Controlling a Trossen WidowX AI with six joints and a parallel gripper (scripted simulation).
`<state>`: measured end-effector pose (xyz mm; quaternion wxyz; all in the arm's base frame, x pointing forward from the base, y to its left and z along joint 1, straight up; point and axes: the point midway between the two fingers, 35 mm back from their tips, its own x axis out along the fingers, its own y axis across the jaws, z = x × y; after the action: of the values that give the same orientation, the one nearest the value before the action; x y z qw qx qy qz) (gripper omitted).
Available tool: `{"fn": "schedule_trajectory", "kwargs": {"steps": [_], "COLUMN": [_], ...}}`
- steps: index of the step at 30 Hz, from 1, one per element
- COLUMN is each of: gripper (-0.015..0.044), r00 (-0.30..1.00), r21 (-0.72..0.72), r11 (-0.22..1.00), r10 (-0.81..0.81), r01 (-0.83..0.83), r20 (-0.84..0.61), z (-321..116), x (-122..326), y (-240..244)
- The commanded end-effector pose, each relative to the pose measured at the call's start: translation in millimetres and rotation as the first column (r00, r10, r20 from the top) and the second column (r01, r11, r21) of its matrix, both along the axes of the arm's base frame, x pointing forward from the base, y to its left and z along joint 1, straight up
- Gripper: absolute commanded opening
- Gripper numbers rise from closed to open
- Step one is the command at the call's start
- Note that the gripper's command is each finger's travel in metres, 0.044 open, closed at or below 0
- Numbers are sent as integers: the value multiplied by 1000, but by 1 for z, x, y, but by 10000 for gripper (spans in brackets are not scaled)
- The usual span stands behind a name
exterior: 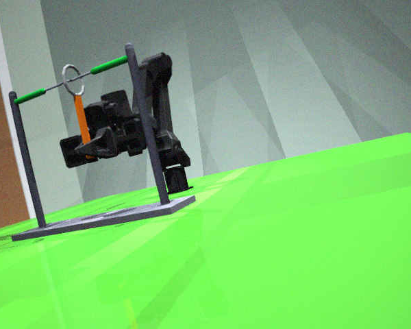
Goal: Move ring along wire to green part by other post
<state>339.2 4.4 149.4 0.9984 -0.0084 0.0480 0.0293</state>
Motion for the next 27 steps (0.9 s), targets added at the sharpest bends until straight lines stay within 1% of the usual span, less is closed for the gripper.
{"fn": "schedule_trajectory", "kwargs": {"steps": [1,12,27], "gripper": [-150,-150,-150], "r00": [1000,1000,1000], "r21": [18,37,25], "r11": [1000,999,999], "r10": [-4,-13,-27], "r01": [4,13,27], "r20": [7,4,4], "z": [3,3,3], "x": [-1,-2,-2], "y": [6,19,32]}}
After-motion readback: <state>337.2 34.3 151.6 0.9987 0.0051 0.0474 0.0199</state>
